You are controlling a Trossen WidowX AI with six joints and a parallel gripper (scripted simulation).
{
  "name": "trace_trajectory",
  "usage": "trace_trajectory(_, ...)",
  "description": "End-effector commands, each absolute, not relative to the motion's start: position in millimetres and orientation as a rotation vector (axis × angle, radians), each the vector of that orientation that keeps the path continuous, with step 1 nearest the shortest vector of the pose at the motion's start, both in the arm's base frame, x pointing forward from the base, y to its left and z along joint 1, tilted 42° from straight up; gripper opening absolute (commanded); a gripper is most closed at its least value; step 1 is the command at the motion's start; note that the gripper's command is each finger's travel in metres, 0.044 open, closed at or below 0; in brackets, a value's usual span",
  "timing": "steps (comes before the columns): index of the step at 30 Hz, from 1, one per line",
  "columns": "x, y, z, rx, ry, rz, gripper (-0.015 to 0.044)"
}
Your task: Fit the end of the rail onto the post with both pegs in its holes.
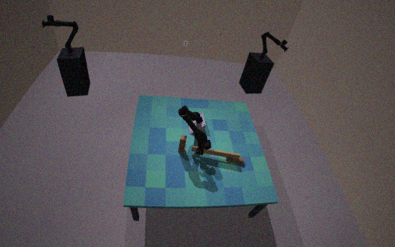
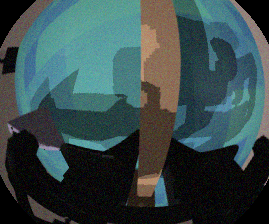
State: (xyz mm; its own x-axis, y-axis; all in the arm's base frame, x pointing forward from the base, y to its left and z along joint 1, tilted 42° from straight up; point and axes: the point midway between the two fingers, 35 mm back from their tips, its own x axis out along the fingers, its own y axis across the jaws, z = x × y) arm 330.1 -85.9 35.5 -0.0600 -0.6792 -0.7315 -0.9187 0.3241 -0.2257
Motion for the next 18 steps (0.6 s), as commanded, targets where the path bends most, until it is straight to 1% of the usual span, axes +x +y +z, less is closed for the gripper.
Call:
trace_trajectory(1, 333.7, -79.9, 40.7, -1.422, 1.783, 0.389, 0.0000)
trace_trajectory(18, 334.0, -74.1, 46.9, -1.421, 1.783, 0.390, 0.0000)
